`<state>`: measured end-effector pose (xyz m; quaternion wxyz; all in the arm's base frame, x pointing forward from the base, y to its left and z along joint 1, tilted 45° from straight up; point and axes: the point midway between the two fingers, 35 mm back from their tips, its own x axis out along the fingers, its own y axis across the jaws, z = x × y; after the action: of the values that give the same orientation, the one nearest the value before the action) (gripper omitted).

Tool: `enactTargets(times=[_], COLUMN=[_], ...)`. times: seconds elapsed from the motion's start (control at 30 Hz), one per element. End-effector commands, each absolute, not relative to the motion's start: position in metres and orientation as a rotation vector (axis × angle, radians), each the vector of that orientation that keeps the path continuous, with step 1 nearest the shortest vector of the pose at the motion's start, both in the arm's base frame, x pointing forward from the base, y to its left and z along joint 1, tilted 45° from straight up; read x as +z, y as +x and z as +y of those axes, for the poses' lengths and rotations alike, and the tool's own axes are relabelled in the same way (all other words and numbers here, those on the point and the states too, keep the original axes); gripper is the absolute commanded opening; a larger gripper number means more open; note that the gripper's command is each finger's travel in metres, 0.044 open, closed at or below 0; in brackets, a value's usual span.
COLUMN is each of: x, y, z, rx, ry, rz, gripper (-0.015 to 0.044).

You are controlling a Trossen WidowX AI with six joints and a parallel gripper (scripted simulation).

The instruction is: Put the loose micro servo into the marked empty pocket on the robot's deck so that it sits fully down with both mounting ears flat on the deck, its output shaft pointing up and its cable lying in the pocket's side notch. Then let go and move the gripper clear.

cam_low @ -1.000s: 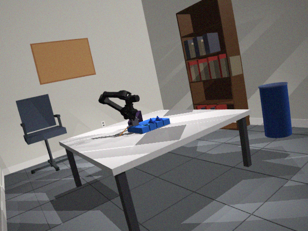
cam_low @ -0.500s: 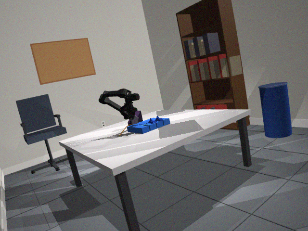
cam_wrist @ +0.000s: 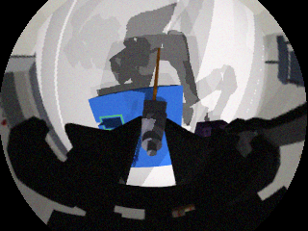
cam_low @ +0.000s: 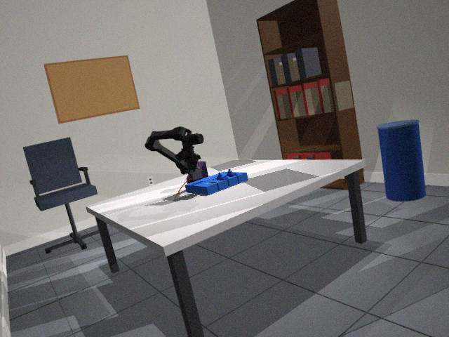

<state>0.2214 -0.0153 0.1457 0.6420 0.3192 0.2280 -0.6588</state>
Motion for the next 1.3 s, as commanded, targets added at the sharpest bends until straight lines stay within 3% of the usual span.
enactTargets(times=[0.0, 0.57, 1.27], x=[0.149, 0.120, 0.120], y=[0.238, 0.238, 0.238], z=[-0.016, 0.014, 0.014], rx=[-1.494, -1.481, -1.174], ry=[0.732, 0.707, 0.154], rz=[0.515, 0.541, 0.990], gripper=[0.0000, 0.0000, 0.0000])
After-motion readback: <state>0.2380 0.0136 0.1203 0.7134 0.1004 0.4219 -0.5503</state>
